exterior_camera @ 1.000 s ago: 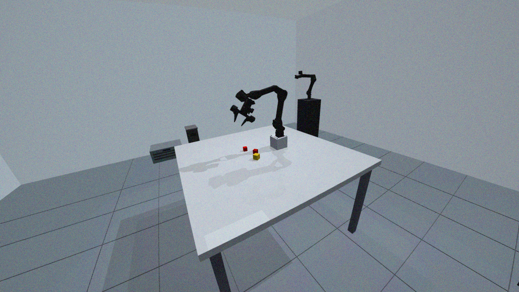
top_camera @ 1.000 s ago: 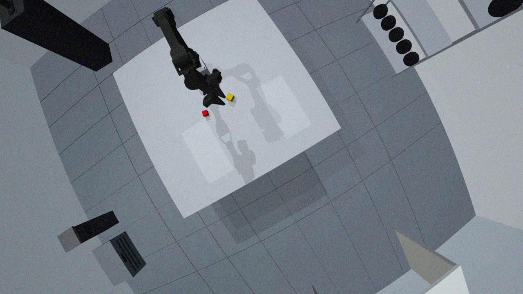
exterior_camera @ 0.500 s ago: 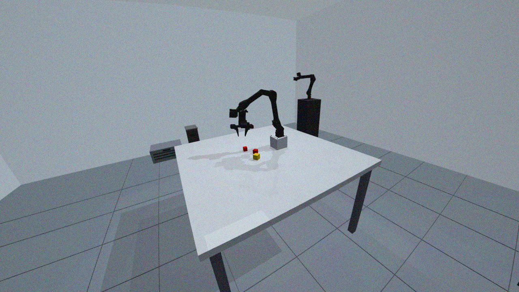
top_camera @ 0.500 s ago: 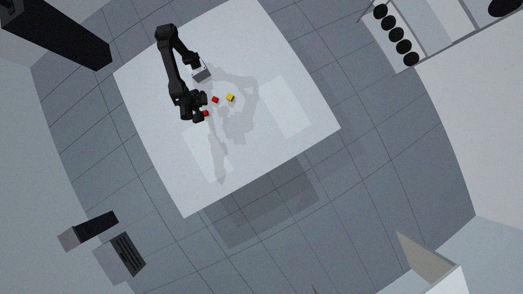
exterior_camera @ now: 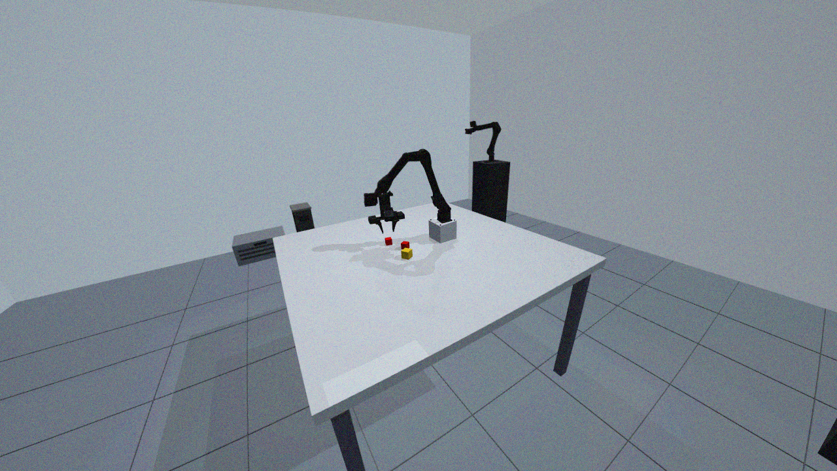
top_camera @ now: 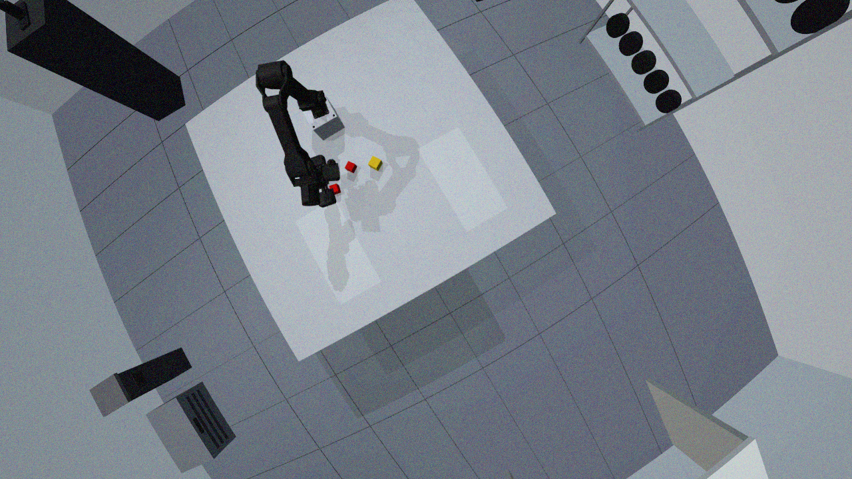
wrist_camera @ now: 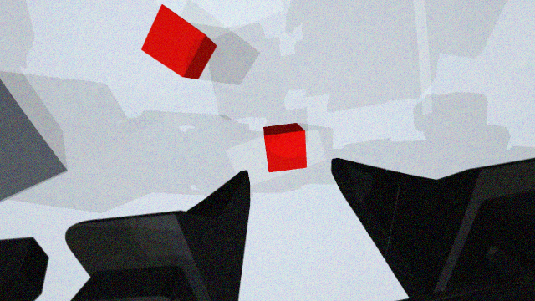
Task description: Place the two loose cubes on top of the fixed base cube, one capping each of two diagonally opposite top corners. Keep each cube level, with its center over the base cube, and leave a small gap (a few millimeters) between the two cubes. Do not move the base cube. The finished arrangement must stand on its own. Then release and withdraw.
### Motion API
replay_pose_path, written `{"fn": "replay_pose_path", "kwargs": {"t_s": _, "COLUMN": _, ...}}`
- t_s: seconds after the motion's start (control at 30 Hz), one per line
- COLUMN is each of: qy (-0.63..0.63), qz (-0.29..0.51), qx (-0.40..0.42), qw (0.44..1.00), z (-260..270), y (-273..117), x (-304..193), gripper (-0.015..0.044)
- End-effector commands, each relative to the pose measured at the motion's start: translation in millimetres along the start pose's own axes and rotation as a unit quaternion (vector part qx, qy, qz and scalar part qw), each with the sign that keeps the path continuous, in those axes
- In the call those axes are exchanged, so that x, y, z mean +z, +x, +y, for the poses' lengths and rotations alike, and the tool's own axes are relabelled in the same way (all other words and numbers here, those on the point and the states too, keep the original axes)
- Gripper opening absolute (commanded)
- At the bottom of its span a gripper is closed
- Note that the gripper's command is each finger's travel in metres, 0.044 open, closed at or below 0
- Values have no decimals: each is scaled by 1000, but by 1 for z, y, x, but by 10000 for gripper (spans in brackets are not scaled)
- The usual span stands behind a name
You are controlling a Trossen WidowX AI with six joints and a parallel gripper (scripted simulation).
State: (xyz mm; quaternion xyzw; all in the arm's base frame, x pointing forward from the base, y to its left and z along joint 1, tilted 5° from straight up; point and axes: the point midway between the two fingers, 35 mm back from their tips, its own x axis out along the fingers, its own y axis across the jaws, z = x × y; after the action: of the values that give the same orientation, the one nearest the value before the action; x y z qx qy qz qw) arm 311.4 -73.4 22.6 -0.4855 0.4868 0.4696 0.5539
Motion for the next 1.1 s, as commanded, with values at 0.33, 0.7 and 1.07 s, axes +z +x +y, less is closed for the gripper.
{"fn": "replay_pose_path", "kwargs": {"t_s": 0.33, "qy": 0, "qz": 2, "qx": -4, "qw": 1000, "z": -1, "y": 23, "x": 0, "gripper": 265}}
{"fn": "replay_pose_path", "kwargs": {"t_s": 0.7, "qy": 0, "qz": 2, "qx": -4, "qw": 1000, "z": -1, "y": 41, "x": 0, "gripper": 265}}
{"fn": "replay_pose_path", "kwargs": {"t_s": 1.07, "qy": 0, "qz": 2, "qx": -4, "qw": 1000, "z": -1, "y": 53, "x": 0, "gripper": 212}}
